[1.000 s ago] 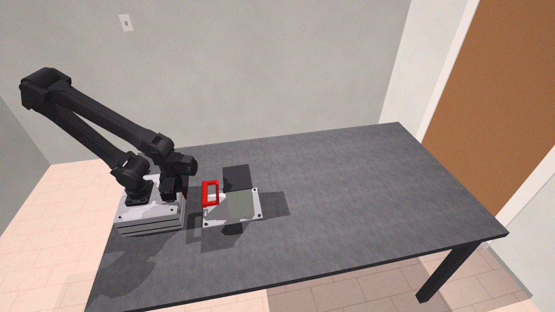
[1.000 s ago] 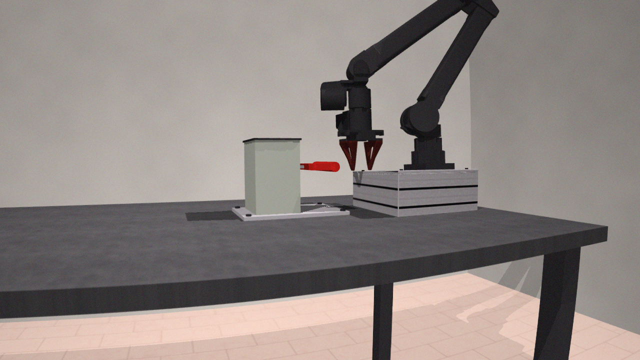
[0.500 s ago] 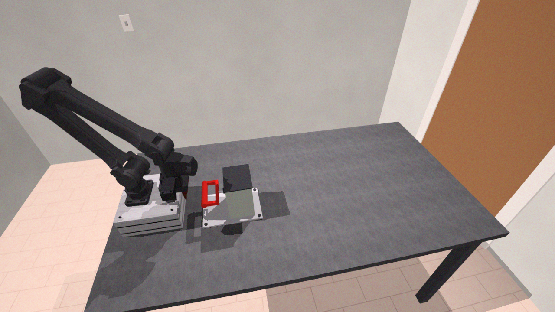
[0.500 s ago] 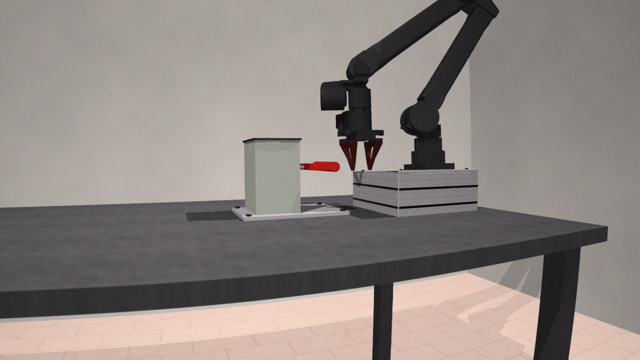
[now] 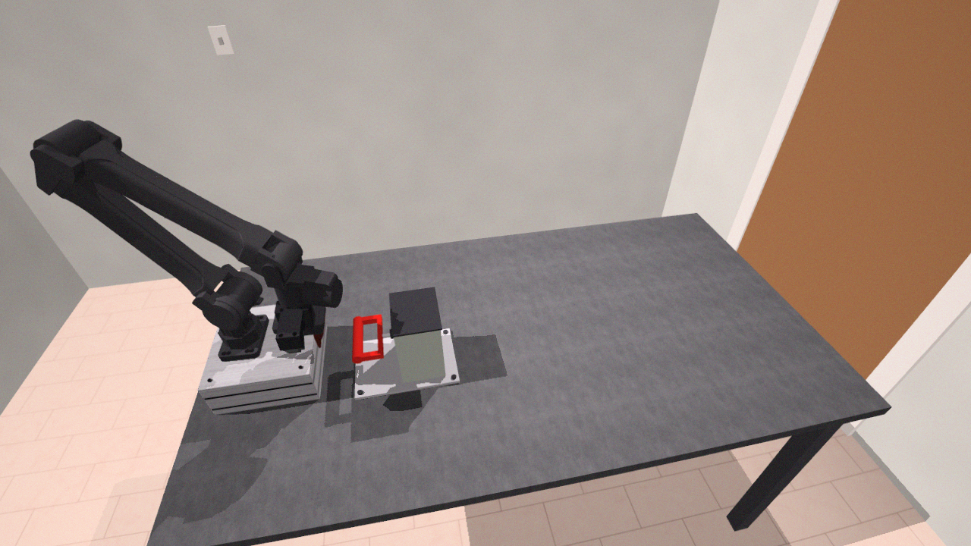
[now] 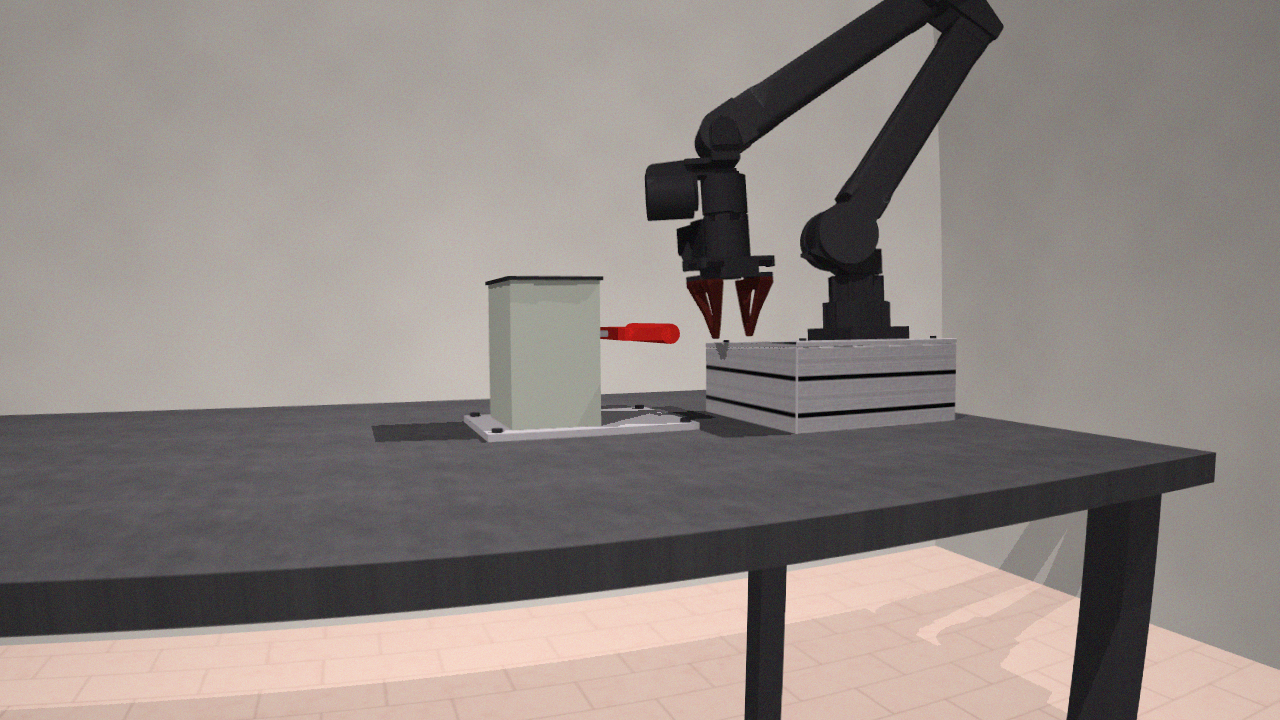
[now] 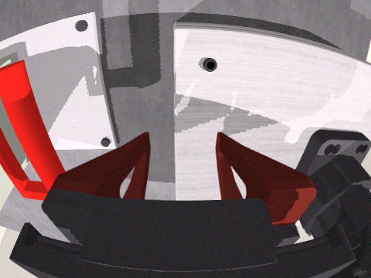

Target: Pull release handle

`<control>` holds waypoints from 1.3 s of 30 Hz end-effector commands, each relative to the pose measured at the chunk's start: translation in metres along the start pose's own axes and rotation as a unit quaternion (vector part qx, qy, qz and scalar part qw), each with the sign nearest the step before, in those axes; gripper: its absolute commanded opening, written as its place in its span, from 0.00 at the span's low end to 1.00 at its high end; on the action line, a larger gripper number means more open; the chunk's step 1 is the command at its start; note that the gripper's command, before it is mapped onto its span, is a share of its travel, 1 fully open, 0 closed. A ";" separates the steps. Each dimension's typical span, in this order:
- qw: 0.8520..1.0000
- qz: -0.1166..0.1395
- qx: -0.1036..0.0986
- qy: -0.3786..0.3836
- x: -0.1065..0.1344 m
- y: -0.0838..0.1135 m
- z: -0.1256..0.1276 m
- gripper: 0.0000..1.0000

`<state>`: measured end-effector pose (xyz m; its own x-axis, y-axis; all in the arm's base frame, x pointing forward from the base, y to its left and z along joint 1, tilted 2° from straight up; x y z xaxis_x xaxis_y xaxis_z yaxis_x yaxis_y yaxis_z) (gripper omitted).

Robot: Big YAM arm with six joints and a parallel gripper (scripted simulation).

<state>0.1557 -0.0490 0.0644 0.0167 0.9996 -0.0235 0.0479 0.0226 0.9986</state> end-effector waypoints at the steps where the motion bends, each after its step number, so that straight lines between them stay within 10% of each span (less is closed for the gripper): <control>1: 1.000 -0.004 -0.021 0.001 -0.003 0.020 0.014 0.48; 39: 0.999 -0.007 -0.033 0.000 -0.003 0.077 0.018 0.48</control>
<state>0.1602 -0.0485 0.1183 0.0103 0.9996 -0.0250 0.0396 0.0246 0.9989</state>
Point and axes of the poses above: the point where the finger pads meet when closed, its own y axis back along the fingers, its own z axis across the jaws, x = y × z, the point moved 5 cm from there along y, back along the fingers, and after that the axes turned 4 degrees about -y, right-handed, at the moved point
